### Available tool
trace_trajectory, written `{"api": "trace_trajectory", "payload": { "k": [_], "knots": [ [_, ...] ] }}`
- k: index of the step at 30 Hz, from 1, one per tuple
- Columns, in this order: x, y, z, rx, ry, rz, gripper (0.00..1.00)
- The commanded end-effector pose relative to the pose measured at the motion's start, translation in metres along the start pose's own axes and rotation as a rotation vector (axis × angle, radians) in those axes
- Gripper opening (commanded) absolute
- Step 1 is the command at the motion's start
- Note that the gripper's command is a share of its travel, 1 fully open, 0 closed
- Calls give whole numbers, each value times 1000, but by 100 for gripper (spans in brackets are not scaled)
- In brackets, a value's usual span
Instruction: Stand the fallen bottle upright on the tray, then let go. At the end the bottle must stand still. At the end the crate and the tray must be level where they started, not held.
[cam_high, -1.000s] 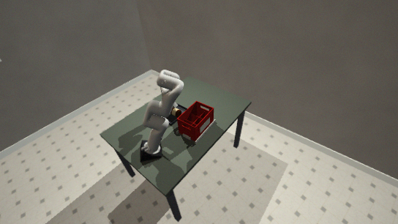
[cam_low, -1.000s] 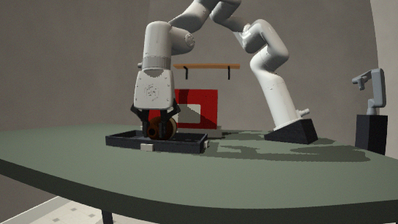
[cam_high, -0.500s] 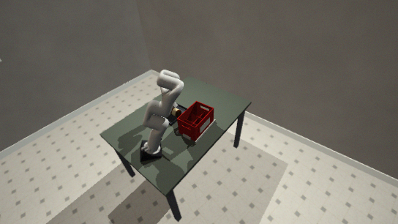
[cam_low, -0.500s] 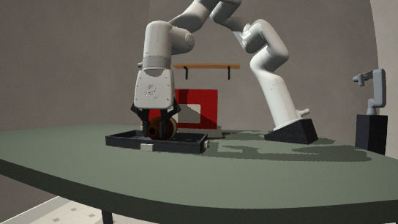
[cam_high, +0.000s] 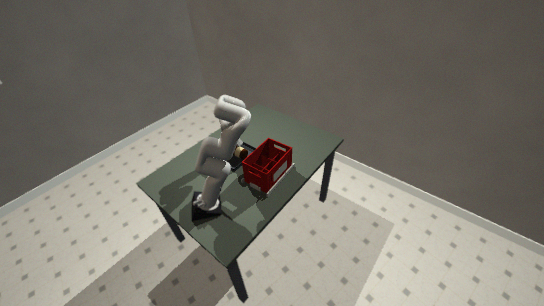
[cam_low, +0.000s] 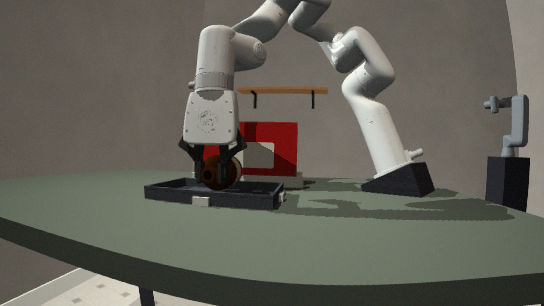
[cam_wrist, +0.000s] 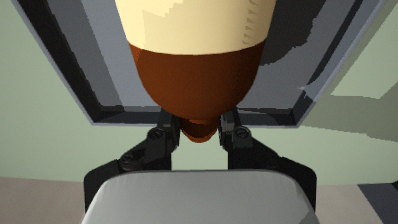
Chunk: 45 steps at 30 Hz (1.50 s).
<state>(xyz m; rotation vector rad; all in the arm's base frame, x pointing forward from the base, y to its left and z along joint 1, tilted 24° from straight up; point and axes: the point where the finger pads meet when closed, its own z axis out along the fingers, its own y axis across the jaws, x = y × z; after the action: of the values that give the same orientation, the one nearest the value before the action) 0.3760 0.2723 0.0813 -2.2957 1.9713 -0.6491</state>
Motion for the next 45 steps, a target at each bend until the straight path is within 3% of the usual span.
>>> {"api": "trace_trajectory", "payload": {
  "k": [1,45],
  "knots": [
    [-1,-1,-3,3,-3,1,0],
    [-1,-1,-62,3,-3,1,0]
  ]
}}
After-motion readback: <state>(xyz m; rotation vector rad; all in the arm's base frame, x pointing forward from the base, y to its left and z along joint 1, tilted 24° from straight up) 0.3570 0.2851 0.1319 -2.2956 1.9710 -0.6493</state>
